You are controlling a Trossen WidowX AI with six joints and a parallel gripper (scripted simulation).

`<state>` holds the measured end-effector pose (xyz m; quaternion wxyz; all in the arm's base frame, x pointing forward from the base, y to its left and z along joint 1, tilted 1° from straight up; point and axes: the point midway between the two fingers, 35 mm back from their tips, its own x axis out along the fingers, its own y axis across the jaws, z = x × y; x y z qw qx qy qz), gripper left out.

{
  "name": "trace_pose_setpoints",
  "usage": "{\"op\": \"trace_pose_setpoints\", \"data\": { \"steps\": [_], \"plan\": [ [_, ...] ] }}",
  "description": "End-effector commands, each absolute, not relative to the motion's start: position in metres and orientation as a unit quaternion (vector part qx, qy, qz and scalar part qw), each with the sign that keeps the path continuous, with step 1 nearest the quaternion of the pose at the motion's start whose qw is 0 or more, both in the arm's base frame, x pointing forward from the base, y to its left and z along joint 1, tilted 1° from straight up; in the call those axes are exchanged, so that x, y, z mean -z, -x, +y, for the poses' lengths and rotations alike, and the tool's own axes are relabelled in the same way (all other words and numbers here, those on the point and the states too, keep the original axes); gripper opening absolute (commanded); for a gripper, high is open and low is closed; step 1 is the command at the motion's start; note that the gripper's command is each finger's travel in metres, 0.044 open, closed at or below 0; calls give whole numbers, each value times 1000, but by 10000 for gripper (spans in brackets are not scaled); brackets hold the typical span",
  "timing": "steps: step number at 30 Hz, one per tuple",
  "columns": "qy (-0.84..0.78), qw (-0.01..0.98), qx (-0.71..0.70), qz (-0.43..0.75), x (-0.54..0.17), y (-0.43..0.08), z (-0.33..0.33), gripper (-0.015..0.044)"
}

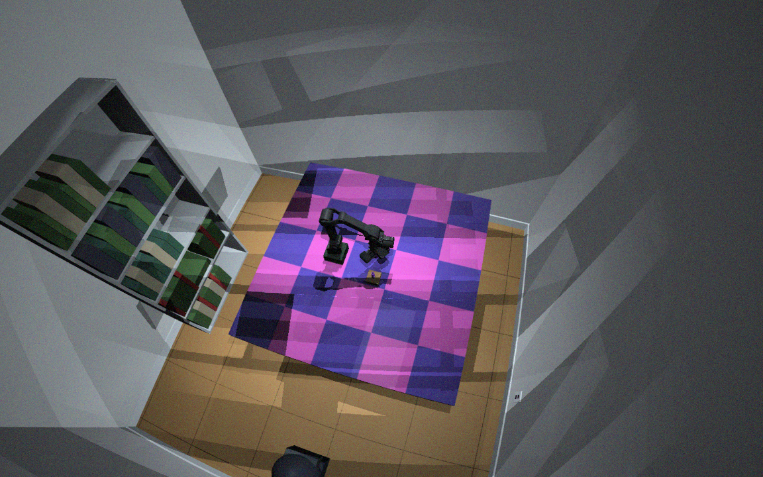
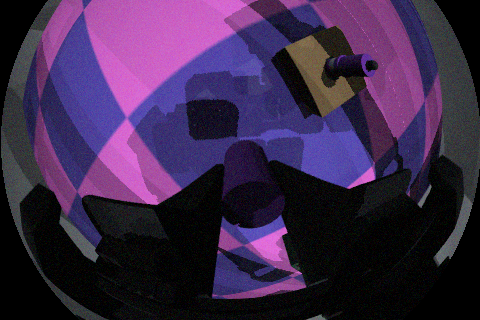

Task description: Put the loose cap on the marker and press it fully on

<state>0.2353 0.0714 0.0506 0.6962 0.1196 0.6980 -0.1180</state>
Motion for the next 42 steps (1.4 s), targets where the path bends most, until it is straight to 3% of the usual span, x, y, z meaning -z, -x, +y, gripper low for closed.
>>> {"op": "trace_pose_setpoints", "data": {
  "steps": [1, 42],
  "plan": [
    [-121, 700, 116, 694, -57, -245, 61, 0],
    [-115, 700, 121, 694, -93, -271, -37, 0]
  ]
}}
